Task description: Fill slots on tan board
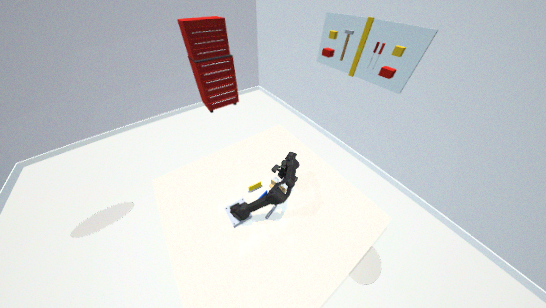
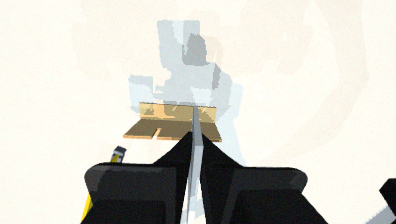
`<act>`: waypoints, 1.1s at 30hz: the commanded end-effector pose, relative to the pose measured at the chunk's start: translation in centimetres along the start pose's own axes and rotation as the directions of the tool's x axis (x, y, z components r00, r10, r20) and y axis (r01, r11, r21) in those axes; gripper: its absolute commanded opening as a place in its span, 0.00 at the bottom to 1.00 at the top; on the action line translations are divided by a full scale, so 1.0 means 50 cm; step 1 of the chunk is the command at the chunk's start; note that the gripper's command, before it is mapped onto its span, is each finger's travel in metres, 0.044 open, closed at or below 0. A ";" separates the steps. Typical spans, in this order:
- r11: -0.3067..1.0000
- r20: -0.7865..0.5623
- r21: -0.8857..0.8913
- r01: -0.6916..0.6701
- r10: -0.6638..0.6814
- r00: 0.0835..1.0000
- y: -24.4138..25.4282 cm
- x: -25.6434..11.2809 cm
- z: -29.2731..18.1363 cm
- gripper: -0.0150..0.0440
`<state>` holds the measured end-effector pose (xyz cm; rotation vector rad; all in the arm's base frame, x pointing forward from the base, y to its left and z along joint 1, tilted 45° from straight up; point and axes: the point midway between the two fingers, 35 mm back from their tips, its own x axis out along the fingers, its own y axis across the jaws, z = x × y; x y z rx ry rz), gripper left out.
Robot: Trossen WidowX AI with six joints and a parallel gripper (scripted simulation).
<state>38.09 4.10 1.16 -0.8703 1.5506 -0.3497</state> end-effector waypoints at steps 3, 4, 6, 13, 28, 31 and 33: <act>1.000 -0.004 -0.006 0.005 -0.005 1.000 0.000 0.009 -0.003 0.25; 1.000 -0.004 -0.006 0.005 -0.005 1.000 0.000 0.010 -0.003 0.25; 1.000 -0.004 -0.006 0.005 -0.005 1.000 0.000 0.012 -0.003 0.25; 1.000 -0.004 -0.006 0.005 -0.005 1.000 0.000 0.018 -0.003 0.25; 1.000 -0.004 -0.006 0.006 -0.006 1.000 -0.001 0.032 -0.003 0.25; 1.000 -0.004 -0.006 0.006 -0.006 1.000 -0.001 0.035 -0.003 0.25; 1.000 -0.004 -0.006 0.006 -0.006 1.000 -0.001 0.037 -0.003 0.25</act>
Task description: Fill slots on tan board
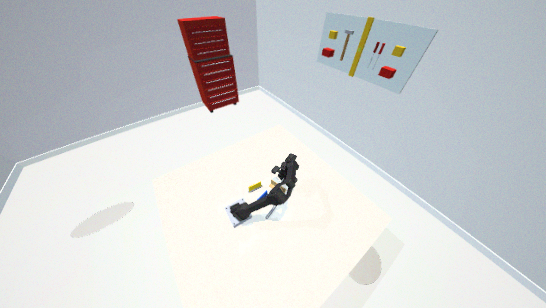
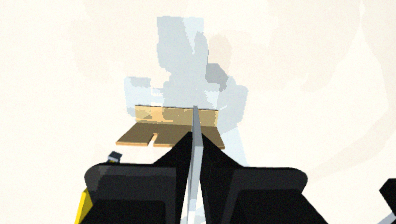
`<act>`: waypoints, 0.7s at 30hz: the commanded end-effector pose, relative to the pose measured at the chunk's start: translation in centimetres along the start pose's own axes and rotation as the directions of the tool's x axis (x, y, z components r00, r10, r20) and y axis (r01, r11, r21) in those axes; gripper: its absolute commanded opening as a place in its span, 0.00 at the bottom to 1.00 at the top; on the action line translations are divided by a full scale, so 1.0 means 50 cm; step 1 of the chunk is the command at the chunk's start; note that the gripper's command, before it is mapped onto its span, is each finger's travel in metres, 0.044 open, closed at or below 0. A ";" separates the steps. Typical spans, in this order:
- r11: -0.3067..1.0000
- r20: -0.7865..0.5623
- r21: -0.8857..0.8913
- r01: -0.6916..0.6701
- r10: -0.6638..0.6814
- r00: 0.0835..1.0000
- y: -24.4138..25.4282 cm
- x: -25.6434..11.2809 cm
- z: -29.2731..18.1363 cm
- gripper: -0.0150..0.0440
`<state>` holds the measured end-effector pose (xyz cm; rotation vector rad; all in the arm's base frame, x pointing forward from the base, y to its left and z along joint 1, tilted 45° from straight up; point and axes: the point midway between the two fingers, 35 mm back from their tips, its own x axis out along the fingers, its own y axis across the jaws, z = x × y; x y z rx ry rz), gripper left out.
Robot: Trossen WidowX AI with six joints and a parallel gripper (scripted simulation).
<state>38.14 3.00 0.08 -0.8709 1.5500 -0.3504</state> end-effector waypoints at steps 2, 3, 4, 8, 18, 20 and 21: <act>1.000 -0.004 -0.006 0.005 -0.005 1.000 0.000 0.008 -0.003 0.25; 1.000 -0.004 -0.006 0.005 -0.005 1.000 0.000 0.009 -0.003 0.25; 1.000 -0.004 -0.006 0.005 -0.005 1.000 0.000 0.010 -0.003 0.25; 1.000 -0.004 -0.006 0.005 -0.005 1.000 0.000 0.014 -0.003 0.25; 1.000 -0.004 -0.006 0.005 -0.005 1.000 0.000 0.024 -0.003 0.25; 1.000 -0.004 -0.006 0.005 -0.005 1.000 0.000 0.026 -0.003 0.25; 1.000 -0.004 -0.006 0.005 -0.005 1.000 0.000 0.027 -0.003 0.25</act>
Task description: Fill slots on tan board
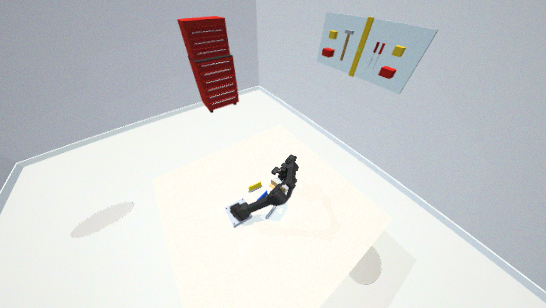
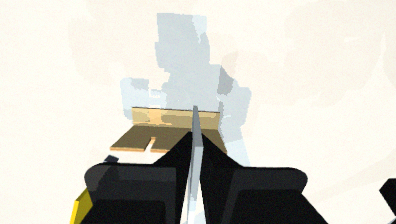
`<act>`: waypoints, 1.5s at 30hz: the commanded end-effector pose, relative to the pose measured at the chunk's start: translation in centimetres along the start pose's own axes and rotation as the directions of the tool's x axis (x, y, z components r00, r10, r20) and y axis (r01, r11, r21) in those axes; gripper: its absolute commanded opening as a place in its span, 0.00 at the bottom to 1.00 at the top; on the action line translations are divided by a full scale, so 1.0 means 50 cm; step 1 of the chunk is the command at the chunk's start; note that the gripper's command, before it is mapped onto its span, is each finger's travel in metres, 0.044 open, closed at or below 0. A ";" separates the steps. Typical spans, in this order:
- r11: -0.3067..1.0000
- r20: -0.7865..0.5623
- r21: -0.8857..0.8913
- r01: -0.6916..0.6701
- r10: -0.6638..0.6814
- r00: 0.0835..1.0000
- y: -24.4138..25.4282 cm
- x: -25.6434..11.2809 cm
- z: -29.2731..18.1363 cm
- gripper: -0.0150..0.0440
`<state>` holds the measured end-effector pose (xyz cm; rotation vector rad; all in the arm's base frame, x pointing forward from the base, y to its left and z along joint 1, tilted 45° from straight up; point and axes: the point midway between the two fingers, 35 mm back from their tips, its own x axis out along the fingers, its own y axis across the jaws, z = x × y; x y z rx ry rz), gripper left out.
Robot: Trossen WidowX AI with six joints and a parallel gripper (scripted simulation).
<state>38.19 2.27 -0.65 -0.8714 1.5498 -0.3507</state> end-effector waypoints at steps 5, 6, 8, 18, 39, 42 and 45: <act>1.000 -0.004 -0.006 0.005 -0.005 1.000 0.000 0.012 -0.003 0.25; 1.000 -0.004 -0.006 0.005 -0.005 1.000 0.000 0.013 -0.003 0.25; 1.000 -0.004 -0.006 0.005 -0.005 1.000 0.000 0.015 -0.003 0.25; 1.000 -0.004 -0.006 0.005 -0.005 1.000 0.000 0.025 -0.003 0.25; 1.000 -0.004 -0.013 0.005 -0.005 1.000 0.003 0.029 -0.002 0.25; 1.000 -0.004 -0.002 0.005 -0.005 1.000 0.003 0.030 -0.004 0.25; 1.000 -0.004 0.005 0.005 -0.005 1.000 0.002 0.030 -0.004 0.25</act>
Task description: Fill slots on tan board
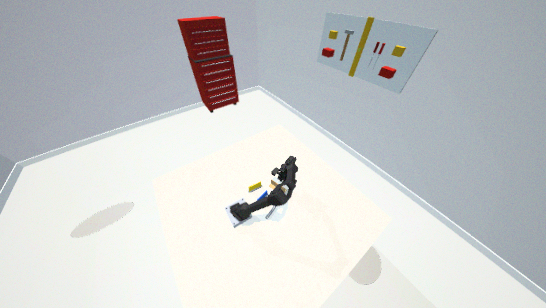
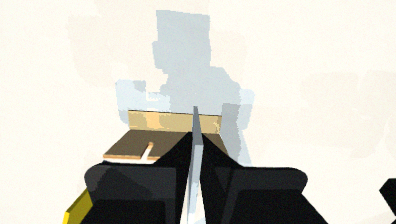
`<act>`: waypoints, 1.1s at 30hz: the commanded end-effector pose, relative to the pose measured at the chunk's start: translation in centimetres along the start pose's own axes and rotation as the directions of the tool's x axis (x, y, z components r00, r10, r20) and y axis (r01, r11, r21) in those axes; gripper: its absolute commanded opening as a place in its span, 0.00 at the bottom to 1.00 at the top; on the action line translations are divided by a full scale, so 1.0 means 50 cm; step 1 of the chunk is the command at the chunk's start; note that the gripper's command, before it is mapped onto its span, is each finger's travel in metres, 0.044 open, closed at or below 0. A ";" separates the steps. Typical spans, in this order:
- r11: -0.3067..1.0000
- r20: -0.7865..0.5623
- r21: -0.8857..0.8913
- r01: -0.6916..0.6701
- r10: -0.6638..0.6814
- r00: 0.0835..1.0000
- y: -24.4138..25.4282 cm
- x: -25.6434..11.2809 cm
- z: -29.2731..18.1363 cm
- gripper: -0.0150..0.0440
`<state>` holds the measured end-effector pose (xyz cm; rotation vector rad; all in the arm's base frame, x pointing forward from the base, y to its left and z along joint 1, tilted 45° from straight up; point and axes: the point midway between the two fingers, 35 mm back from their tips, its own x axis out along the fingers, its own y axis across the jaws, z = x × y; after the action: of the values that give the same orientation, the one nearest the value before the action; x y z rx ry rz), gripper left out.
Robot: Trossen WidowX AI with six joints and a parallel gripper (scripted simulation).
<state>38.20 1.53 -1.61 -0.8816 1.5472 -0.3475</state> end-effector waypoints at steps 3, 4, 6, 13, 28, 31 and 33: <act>1.000 -0.007 0.016 0.000 0.000 1.000 -0.001 0.006 -0.004 0.25; 1.000 -0.007 0.017 0.000 0.000 1.000 -0.001 0.006 -0.004 0.25; 1.000 -0.007 0.018 0.000 0.000 1.000 -0.002 0.006 -0.003 0.25; 1.000 -0.007 0.006 0.000 0.000 1.000 -0.003 0.006 -0.002 0.25; 1.000 -0.007 0.001 0.000 0.000 1.000 -0.003 0.011 -0.001 0.25; 1.000 -0.007 0.001 0.000 0.000 1.000 -0.003 0.014 -0.001 0.25; 1.000 -0.007 0.001 0.000 0.000 1.000 -0.004 0.016 -0.001 0.25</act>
<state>38.29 1.07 -1.88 -0.8763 1.5513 -0.3523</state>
